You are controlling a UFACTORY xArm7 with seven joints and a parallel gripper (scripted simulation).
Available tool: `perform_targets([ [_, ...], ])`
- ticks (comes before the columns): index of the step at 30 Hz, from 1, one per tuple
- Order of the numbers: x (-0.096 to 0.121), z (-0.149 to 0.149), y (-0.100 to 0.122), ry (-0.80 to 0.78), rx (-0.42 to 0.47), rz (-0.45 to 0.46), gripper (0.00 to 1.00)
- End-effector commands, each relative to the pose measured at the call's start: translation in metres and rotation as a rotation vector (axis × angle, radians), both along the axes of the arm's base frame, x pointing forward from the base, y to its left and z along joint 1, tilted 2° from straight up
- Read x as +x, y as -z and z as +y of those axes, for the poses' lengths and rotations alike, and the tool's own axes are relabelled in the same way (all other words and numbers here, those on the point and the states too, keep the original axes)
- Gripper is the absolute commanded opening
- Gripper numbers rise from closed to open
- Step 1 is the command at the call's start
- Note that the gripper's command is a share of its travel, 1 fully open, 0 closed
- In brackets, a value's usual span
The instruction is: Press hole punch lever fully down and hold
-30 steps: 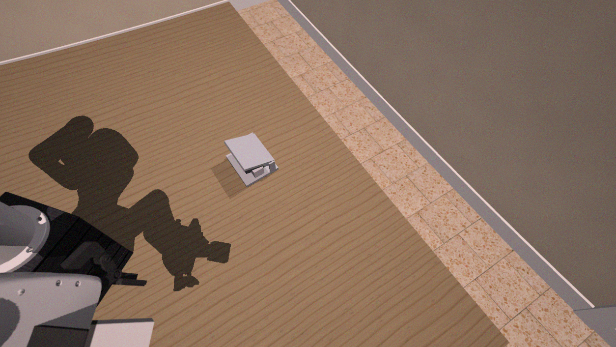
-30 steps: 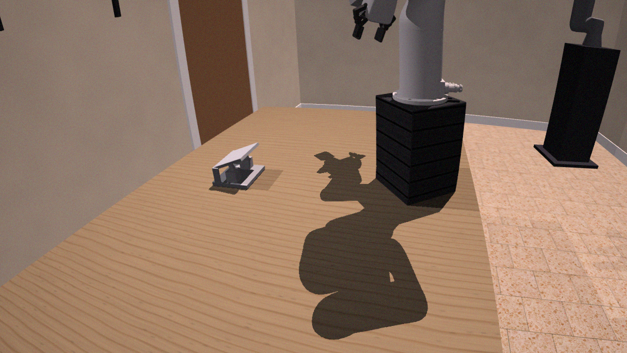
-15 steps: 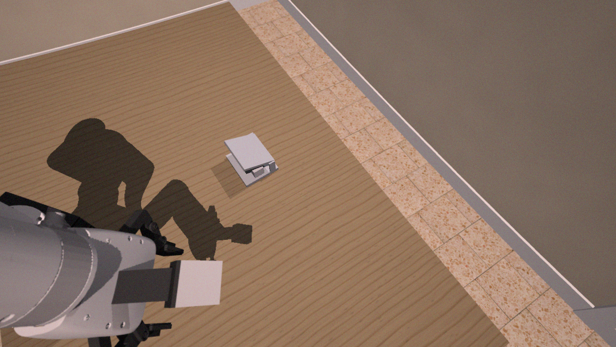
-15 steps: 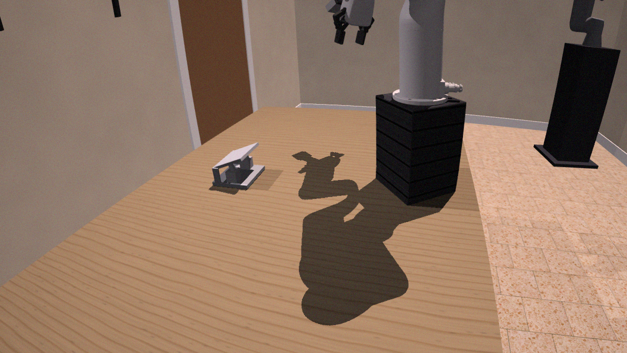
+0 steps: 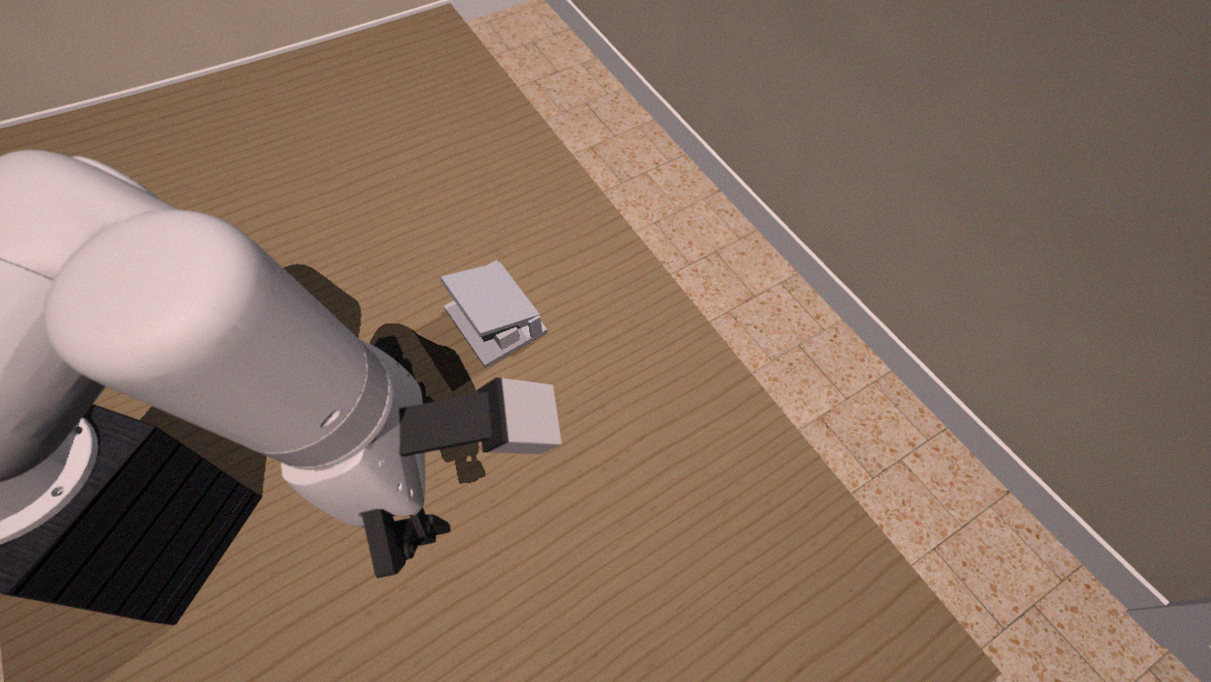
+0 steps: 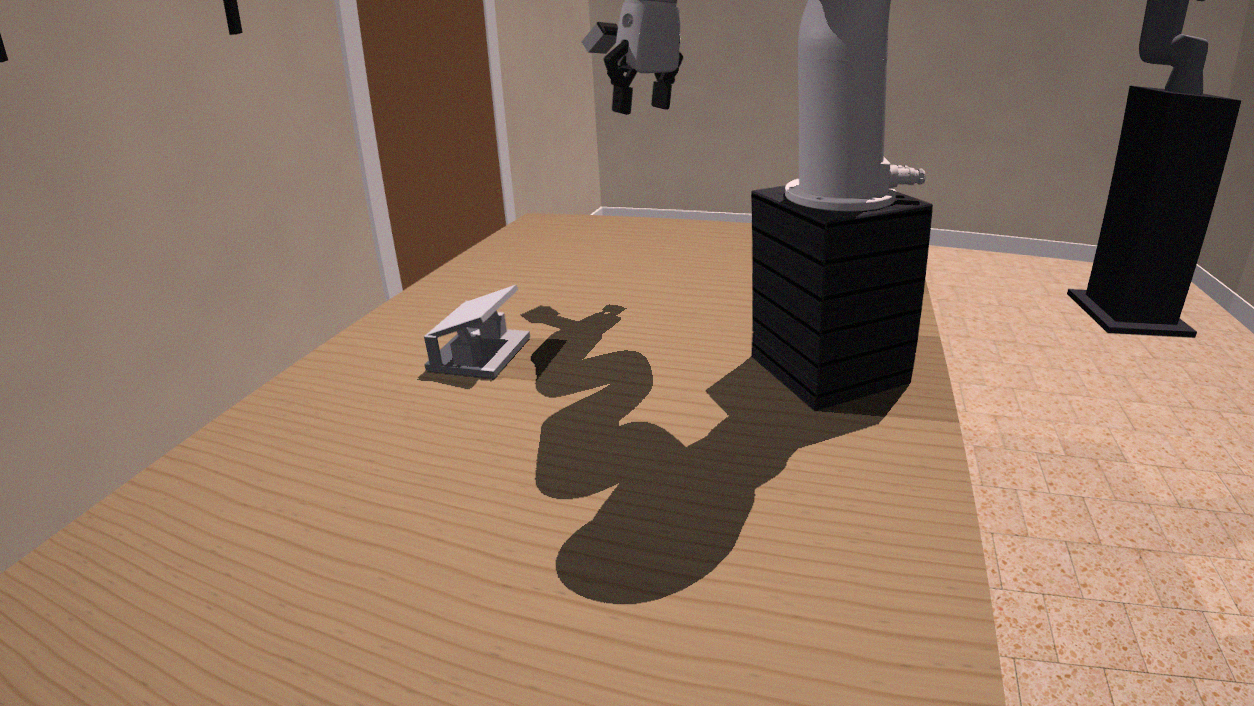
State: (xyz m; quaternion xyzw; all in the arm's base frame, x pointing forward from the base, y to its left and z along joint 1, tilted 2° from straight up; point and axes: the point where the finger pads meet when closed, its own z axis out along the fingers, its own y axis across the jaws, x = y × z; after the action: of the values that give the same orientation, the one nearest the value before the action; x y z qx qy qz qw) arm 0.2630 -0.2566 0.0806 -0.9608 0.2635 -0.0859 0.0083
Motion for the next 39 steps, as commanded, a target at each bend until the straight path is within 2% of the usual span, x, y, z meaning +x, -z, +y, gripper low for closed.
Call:
perform_targets([
  [1,0.035,0.016,0.013,-0.057,-0.008,0.03,1.0],
  [14,0.039,0.018,0.014,-0.063,-0.009,0.033,1.0],
  [15,0.068,0.043,0.027,-0.122,-0.012,0.055,1.0],
  [29,0.071,0.046,0.029,-0.128,-0.012,0.057,1.0],
  [30,0.097,0.074,0.043,-0.184,-0.014,0.076,1.0],
  [39,0.1,0.078,0.044,-0.191,-0.014,0.078,1.0],
])
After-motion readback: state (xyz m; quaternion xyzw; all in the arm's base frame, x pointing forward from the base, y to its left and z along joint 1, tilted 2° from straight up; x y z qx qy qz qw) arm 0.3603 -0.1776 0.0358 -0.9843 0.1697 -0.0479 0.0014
